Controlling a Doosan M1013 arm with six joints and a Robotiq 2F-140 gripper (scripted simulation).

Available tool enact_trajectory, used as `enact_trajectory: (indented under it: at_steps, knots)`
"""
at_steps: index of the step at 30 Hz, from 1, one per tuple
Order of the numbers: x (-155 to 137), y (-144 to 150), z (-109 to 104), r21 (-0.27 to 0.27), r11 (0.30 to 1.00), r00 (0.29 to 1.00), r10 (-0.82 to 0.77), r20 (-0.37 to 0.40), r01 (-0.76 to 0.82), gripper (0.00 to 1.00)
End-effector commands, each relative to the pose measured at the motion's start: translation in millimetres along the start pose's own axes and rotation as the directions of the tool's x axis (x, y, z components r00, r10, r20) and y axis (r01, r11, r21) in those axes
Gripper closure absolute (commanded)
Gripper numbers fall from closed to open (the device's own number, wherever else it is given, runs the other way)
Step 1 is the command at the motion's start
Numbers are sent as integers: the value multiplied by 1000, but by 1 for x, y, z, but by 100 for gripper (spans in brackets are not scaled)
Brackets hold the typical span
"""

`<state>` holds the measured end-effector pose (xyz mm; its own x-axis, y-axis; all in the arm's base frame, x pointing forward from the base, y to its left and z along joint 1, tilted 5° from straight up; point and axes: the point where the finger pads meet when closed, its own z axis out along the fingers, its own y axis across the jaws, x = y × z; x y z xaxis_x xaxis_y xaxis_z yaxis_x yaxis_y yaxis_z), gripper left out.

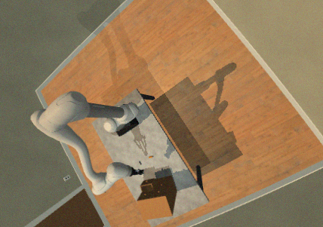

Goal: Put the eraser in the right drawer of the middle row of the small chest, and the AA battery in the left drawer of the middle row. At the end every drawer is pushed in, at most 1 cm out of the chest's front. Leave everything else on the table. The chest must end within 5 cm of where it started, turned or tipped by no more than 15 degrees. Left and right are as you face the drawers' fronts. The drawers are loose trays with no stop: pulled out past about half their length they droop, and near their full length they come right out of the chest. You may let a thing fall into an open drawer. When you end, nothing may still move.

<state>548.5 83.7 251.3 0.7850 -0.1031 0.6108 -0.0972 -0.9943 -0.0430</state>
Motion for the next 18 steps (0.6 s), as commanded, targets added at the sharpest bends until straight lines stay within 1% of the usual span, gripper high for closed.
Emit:
enact_trajectory:
  at_steps: [1,3,10,18]
  knots:
    - [-3,-1,0,-22,1000,994,-3,-106,0,89]
    - [-3,-1,0,-22,1000,994,-3,-106,0,89]
    - [-5,0,1,-23,1000,980,-4,-197,0,89]
    - [-7,0,1,-25,1000,962,-6,-273,0,89]
